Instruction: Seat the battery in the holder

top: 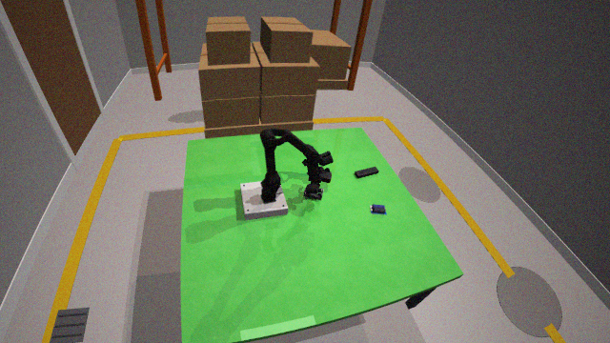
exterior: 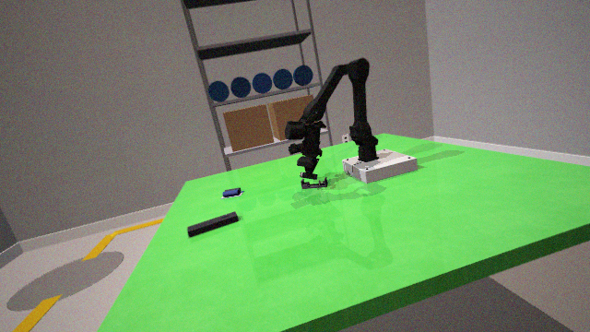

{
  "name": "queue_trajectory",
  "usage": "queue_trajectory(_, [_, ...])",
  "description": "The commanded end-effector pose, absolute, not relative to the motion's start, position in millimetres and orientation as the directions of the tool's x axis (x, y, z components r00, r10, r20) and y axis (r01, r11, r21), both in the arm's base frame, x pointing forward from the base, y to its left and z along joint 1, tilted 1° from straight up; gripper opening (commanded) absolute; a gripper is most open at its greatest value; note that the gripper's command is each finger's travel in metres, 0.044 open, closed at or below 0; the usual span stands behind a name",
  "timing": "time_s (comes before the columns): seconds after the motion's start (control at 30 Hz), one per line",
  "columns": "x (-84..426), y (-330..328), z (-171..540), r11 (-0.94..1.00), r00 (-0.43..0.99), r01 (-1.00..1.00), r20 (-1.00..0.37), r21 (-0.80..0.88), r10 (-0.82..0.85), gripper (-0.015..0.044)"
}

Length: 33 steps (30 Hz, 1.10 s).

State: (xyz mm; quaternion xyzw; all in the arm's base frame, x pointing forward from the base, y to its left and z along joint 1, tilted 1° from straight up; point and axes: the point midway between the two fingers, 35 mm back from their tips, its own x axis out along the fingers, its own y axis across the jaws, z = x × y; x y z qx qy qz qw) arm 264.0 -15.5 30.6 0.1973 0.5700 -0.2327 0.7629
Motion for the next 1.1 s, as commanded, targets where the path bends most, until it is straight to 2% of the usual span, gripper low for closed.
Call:
queue_trajectory(0.0, [262.6,-15.5,27.5,0.812,0.261,0.583,-0.953,0.030,-0.152,0.0073])
queue_trajectory(1.07, [254.8,-9.1,12.6,0.809,0.422,0.588,-0.863,0.027,-0.278,0.0073])
